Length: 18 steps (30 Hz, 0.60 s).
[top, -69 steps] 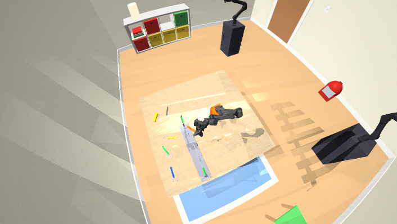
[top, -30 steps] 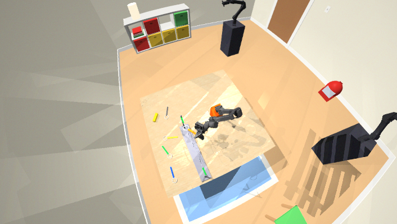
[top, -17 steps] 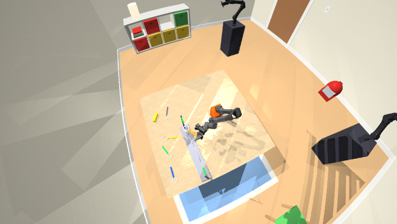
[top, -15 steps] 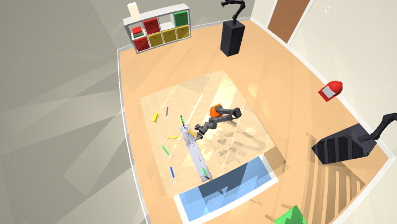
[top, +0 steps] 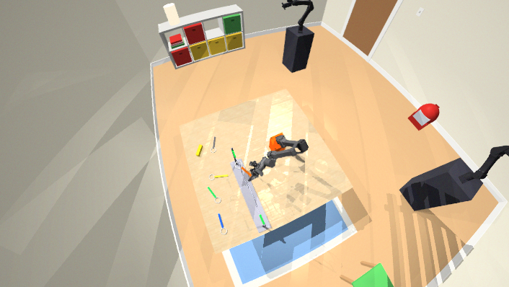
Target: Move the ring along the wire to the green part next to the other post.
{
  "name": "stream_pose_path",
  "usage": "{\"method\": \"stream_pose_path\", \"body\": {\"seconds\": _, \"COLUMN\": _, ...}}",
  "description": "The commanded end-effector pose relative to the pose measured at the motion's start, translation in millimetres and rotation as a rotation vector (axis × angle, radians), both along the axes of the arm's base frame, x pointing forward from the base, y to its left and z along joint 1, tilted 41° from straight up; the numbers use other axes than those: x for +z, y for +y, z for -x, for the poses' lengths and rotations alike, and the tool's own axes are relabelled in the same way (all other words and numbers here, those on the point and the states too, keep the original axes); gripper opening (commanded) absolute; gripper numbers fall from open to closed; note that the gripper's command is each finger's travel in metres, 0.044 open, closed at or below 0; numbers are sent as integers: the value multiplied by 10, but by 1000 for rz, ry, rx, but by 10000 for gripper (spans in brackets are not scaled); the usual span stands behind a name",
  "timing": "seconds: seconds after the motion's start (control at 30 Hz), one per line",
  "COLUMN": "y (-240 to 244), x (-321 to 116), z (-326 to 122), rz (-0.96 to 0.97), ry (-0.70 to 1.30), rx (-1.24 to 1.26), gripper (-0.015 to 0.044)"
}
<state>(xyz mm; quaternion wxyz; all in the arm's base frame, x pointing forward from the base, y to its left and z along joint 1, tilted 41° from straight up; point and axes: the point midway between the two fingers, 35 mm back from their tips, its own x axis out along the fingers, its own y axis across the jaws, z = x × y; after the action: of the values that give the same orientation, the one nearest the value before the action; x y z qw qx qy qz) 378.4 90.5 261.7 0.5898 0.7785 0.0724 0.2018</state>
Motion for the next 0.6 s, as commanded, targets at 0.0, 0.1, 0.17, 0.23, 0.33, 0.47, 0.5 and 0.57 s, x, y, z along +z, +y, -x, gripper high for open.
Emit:
{"method": "stream_pose_path", "body": {"seconds": 0.0, "y": 47, "x": -154, "z": -42, "rz": 100, "ry": 15, "rx": -33, "gripper": -150}}
{"method": "stream_pose_path", "body": {"seconds": 0.1, "y": 62, "x": -270, "z": -45, "rz": 173, "ry": 19, "rx": -35, "gripper": -150}}
{"method": "stream_pose_path", "body": {"seconds": 0.17, "y": 66, "x": -350, "z": -45, "rz": 223, "ry": 21, "rx": -35, "gripper": -150}}
{"method": "stream_pose_path", "body": {"seconds": 0.23, "y": 66, "x": -431, "z": -44, "rz": 273, "ry": 22, "rx": -35, "gripper": -150}}
{"method": "stream_pose_path", "body": {"seconds": 0.33, "y": 59, "x": -550, "z": -42, "rz": 348, "ry": 25, "rx": -34, "gripper": -150}}
{"method": "stream_pose_path", "body": {"seconds": 0.47, "y": 36, "x": -708, "z": -40, "rz": 447, "ry": 29, "rx": -34, "gripper": -150}}
{"method": "stream_pose_path", "body": {"seconds": 0.5, "y": 28, "x": -747, "z": -39, "rz": 472, "ry": 30, "rx": -33, "gripper": -150}}
{"method": "stream_pose_path", "body": {"seconds": 0.57, "y": 9, "x": -824, "z": -37, "rz": 521, "ry": 32, "rx": -33, "gripper": -150}}
